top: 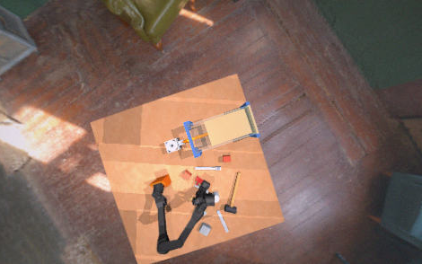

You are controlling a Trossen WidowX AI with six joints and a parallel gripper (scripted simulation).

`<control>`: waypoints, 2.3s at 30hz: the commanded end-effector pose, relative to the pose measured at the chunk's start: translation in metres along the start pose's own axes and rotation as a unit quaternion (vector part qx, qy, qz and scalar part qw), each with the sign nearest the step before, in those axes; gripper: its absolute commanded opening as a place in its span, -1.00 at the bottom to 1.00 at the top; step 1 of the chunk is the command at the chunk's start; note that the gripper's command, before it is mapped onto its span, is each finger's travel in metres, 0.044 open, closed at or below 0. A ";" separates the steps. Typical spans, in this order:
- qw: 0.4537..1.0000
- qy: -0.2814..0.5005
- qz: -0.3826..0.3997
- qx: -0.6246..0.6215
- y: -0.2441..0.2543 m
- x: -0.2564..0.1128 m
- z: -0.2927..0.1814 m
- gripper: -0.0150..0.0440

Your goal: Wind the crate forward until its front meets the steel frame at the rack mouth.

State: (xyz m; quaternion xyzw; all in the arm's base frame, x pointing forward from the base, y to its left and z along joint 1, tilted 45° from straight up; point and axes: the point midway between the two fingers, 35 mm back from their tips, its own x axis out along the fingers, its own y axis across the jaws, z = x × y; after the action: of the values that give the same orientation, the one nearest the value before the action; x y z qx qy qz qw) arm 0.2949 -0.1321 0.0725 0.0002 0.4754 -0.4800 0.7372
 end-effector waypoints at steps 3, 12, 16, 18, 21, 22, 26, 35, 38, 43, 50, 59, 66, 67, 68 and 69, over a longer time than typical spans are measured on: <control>1.000 0.003 0.002 0.000 0.004 -0.015 0.002 -0.49; 1.000 0.011 0.003 -0.001 0.007 -0.131 0.003 -0.49; 1.000 0.008 0.000 -0.001 0.001 -0.155 0.001 -0.49; 1.000 0.008 0.000 -0.001 0.001 -0.155 0.001 -0.49; 1.000 0.008 0.000 -0.001 0.001 -0.155 0.001 -0.49; 1.000 0.008 0.000 -0.001 0.001 -0.155 0.001 -0.49; 1.000 0.008 0.000 -0.001 0.001 -0.155 0.001 -0.49; 0.999 0.012 0.003 -0.034 0.019 -0.155 -0.008 -0.49; 0.997 0.015 0.011 -0.069 0.040 -0.159 -0.020 -0.49; 0.991 0.020 0.023 -0.128 0.072 -0.166 -0.043 -0.49; 0.977 0.024 0.036 -0.209 0.111 -0.175 -0.083 -0.49; 0.951 0.028 0.046 -0.303 0.151 -0.183 -0.141 -0.49; 0.929 0.028 0.050 -0.365 0.173 -0.185 -0.192 -0.49; 0.925 0.028 0.050 -0.375 0.176 -0.185 -0.200 -0.49; 0.921 0.027 0.050 -0.384 0.178 -0.185 -0.207 -0.49; 0.917 0.027 0.050 -0.394 0.180 -0.185 -0.215 -0.49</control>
State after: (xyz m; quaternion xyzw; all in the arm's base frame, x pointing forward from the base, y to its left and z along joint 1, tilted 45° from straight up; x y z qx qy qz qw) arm 0.2692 0.1749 0.0232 -0.2269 0.6346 -0.2413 0.6983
